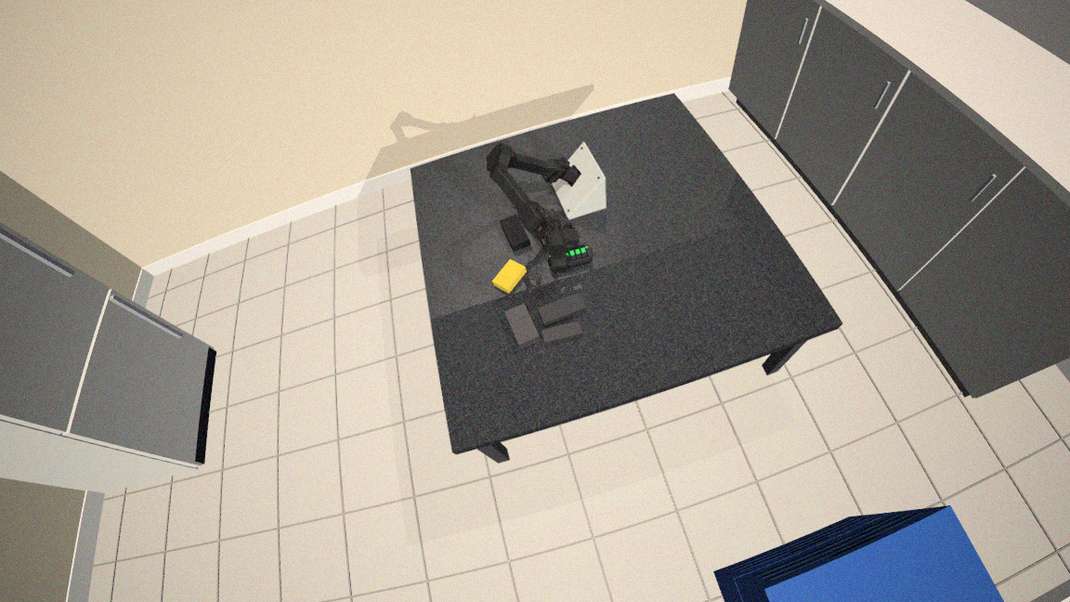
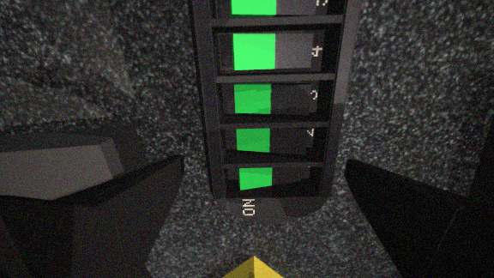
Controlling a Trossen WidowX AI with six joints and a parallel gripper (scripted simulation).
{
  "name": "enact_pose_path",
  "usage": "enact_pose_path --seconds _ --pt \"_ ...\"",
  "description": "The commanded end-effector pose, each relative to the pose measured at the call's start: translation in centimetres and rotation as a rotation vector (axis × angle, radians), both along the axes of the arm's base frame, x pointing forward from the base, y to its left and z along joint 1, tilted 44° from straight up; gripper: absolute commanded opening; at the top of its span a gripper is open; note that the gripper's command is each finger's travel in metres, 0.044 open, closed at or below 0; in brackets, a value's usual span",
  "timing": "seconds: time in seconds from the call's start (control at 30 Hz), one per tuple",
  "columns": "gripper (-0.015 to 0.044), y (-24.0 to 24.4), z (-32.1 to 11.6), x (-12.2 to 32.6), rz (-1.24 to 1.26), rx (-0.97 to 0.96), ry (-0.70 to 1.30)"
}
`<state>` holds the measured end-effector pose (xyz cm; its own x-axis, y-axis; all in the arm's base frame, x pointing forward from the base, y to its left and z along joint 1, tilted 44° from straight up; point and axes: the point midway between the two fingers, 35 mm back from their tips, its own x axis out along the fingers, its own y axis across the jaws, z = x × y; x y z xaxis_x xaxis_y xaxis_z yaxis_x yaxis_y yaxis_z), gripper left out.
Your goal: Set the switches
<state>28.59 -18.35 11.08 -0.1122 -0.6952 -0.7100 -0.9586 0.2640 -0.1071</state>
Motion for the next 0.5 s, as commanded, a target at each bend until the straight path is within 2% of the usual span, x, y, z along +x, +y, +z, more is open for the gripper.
enact_pose_path --seconds 0.0,0.47 --pt "0.044 4.57 -0.84 1.39 0.019 0.0 0.001" --pt "0.044 5.46 -0.96 1.52 0.019 -0.003 0.001"
